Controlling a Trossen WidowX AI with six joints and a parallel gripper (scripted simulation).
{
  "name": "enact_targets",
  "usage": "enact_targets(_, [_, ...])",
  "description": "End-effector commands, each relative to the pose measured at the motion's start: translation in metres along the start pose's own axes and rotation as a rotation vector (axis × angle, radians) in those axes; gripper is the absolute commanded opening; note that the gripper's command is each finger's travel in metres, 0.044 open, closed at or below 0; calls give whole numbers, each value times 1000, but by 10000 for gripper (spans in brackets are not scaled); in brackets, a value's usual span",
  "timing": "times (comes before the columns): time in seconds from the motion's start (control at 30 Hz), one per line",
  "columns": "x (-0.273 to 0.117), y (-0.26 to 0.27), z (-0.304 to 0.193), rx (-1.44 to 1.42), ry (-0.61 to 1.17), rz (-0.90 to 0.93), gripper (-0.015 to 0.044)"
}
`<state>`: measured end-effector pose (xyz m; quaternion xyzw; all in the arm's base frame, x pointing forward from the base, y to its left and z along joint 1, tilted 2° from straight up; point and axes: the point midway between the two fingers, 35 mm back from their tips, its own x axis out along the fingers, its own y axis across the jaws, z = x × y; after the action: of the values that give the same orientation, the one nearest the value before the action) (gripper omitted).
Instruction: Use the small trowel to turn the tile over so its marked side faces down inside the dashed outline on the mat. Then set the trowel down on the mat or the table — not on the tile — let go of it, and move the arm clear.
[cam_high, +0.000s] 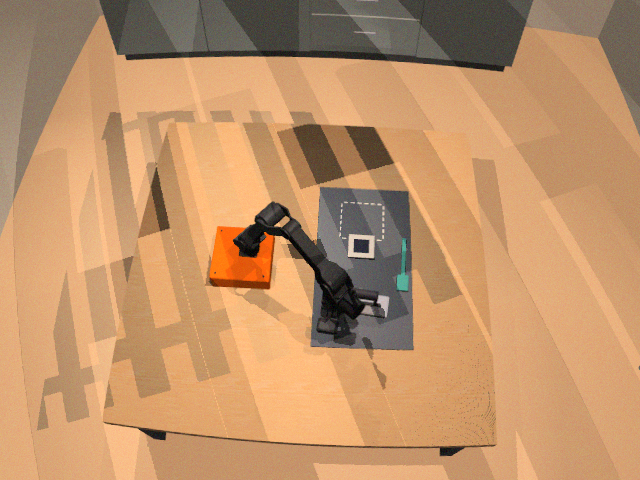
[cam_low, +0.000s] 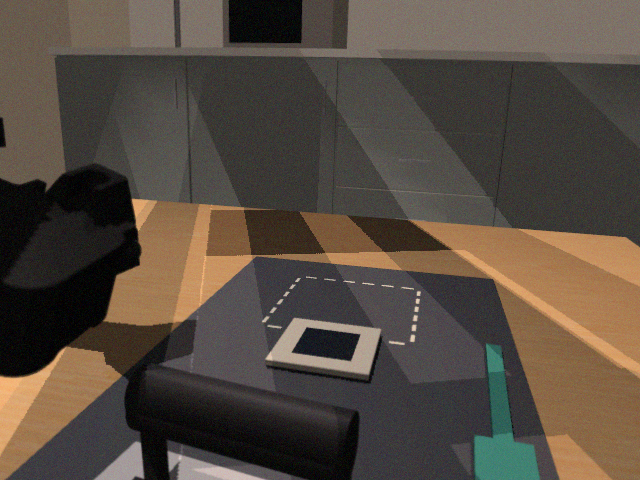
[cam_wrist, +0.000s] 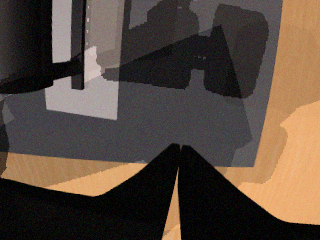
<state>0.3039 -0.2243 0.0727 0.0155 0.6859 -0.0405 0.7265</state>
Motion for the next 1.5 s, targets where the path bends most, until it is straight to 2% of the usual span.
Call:
enact_targets(0.0, [0, 0, 0, 0, 0, 0, 0])
enact_targets(0.2, [0, 0, 0, 0, 0, 0, 0])
enact_targets(0.33, [0, 0, 0, 0, 0, 0, 100])
enact_targets(1.03, [0, 0, 0, 0, 0, 0, 100])
enact_targets(1.17, [0, 0, 0, 0, 0, 0, 0])
enact_targets(1.47, [0, 0, 0, 0, 0, 0, 0])
